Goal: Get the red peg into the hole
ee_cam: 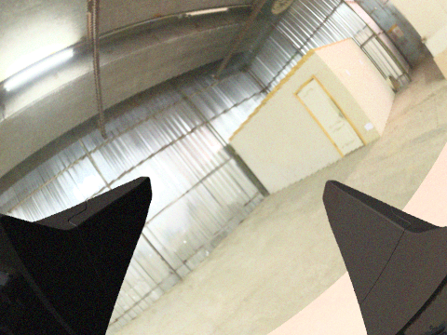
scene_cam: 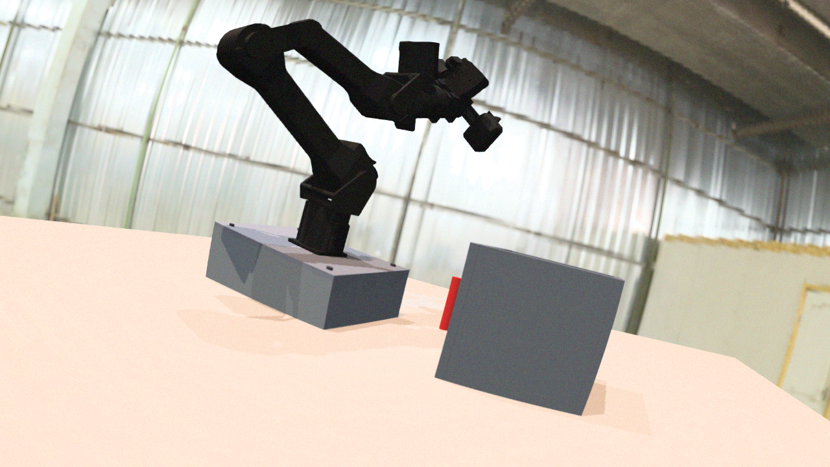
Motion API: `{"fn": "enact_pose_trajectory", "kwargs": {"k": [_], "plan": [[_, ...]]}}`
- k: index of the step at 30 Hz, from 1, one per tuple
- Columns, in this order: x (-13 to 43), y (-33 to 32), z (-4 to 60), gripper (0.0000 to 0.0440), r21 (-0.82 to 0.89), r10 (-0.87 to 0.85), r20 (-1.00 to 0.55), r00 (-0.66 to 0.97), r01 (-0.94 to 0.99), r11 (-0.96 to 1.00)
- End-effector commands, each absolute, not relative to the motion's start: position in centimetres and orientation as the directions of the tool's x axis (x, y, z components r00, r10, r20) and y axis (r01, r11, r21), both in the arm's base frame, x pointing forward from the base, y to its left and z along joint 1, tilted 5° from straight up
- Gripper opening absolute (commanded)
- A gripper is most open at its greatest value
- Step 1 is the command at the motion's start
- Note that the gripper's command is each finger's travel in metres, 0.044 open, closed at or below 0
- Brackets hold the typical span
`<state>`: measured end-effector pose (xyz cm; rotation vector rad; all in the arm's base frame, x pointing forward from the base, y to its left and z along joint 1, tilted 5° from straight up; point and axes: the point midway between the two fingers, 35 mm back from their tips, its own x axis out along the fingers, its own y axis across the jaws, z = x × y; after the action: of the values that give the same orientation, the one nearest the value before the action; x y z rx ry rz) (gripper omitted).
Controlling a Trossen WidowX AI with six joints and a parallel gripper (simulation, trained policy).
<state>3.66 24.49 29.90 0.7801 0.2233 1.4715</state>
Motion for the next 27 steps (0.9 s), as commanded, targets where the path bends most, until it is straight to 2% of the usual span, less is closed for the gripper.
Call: {"fn": "enact_pose_trajectory", "kwargs": {"k": [1, 5, 16, 27], "plan": [[3.9, 24.8, 29.8, 0.0412, 0.604, 0.946, 0.295, 0.135, -0.793, -0.075], [5.4, 25.8, 29.2, 0.044, 0.684, 0.964, 0.191, 0.183, -0.729, 0.003], [9.8, 26.3, 26.7, 0.044, 0.836, 0.942, -0.098, 0.322, -0.486, 0.254], [13.3, 24.8, 23.4, 0.044, 0.869, 0.836, -0.372, 0.404, -0.165, 0.466]]}}
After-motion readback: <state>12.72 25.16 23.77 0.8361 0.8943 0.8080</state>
